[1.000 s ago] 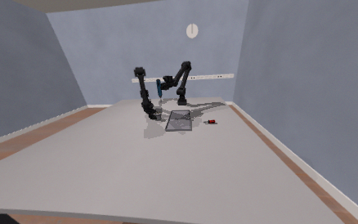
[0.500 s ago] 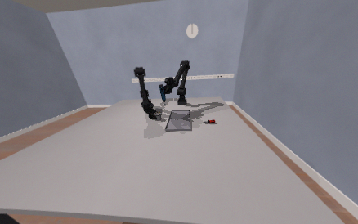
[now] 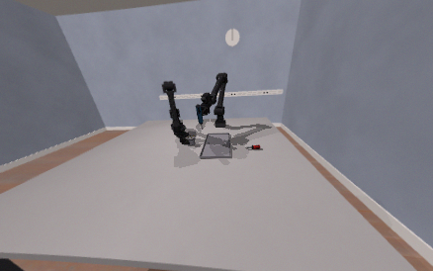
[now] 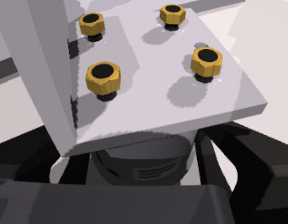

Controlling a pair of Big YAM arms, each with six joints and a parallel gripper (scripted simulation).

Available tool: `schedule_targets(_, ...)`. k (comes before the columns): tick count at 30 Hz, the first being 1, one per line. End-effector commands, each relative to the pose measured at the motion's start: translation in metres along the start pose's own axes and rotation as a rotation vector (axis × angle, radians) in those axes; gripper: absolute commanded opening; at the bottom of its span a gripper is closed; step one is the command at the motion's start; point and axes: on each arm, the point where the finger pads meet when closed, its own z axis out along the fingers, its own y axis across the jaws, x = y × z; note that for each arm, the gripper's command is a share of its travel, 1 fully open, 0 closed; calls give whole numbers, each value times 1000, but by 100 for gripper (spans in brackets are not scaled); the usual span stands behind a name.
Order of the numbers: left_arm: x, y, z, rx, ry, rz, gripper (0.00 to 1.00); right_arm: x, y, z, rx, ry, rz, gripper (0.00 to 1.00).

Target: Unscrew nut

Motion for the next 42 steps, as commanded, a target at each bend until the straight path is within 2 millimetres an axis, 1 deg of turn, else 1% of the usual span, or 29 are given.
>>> schedule_targets(1,-59,4,14,-13,-79,-43,42,-5,-3,3,2,-11,-5,59)
schedule_targets(2,-67,3,14,-8,-112,-42,42,-5,-3,3,2,-11,-5,59)
schedule_targets(3,-71,-5,10,9,-123,-39,42,-5,-3,3,2,-11,-5,59)
schedule_targets(5,-71,-5,10,9,-123,-39,42,-5,-3,3,2,-11,-5,59)
schedule_targets(6,-59,8,15,-22,-72,-52,42,-5,-3,3,2,-11,-5,59)
schedule_targets(17,-50,54,29,-127,32,-150,42,-5,-3,3,2,-11,-5,59)
schedule_targets(18,-50,54,29,-127,32,-150,42,-5,-3,3,2,-11,-5,59)
schedule_targets(19,-57,53,30,-122,4,-149,42,-5,-3,3,2,-11,-5,59)
schedule_targets(20,-66,43,25,-101,-18,-142,42,-5,-3,3,2,-11,-5,59)
schedule_targets(22,-66,43,25,-101,-18,-142,42,-5,-3,3,2,-11,-5,59)
schedule_targets(23,-50,58,30,-137,40,-160,42,-5,-3,3,2,-11,-5,59)
schedule_targets(34,-40,105,36,-245,135,-269,42,-5,-3,3,2,-11,-5,59)
schedule_targets(35,-40,105,36,-245,135,-269,42,-5,-3,3,2,-11,-5,59)
schedule_targets(36,-49,104,33,-240,109,-266,42,-5,-3,3,2,-11,-5,59)
schedule_targets(37,-59,94,32,-216,78,-256,42,-5,-3,3,2,-11,-5,59)
schedule_targets(39,-59,94,32,-216,78,-256,42,-5,-3,3,2,-11,-5,59)
schedule_targets(40,-39,109,36,-255,143,-280,42,-5,-3,3,2,-11,-5,59)
schedule_targets(42,-37,118,35,-275,159,-301,42,-5,-3,3,2,-11,-5,59)
